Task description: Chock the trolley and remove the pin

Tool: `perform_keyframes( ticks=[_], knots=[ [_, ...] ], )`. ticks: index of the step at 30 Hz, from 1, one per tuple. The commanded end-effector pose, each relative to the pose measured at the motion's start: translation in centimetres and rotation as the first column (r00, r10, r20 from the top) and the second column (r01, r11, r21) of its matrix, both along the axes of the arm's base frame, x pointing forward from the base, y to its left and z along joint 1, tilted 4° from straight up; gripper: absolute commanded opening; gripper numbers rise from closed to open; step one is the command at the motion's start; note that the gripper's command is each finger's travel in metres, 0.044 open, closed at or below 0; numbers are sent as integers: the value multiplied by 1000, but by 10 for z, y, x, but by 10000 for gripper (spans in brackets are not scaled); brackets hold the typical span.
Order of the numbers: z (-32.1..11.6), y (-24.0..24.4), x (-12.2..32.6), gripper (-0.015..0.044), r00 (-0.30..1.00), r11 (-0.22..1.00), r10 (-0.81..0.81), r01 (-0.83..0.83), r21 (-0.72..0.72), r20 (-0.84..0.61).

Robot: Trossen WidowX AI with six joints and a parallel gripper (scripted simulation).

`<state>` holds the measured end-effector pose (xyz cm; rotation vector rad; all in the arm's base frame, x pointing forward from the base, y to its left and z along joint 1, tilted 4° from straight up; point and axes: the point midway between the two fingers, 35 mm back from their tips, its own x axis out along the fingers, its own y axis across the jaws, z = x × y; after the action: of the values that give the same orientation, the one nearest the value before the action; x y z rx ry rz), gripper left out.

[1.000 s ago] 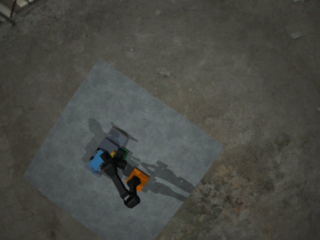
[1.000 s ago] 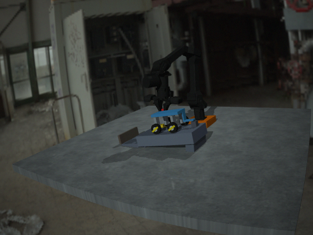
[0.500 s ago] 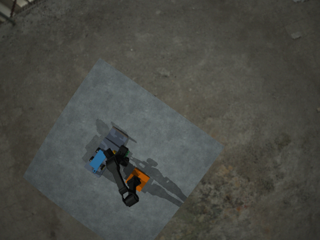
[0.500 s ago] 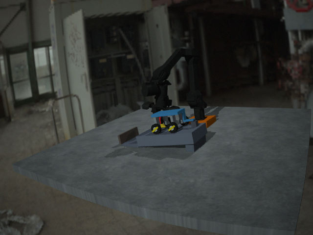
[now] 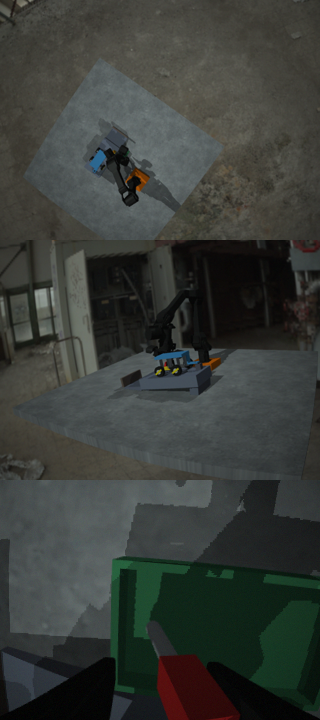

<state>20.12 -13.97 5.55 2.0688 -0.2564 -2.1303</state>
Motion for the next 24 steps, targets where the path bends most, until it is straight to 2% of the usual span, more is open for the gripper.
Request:
perform_keyframes(
  ticks=[1, 24],
  knots=[
    [-1, 3, 0, 190, 1000, 1000, -5, 5, -4, -1],
    [-9, 18, 1, 190, 1000, 1000, -5, 5, -3, 0]
  ],
)
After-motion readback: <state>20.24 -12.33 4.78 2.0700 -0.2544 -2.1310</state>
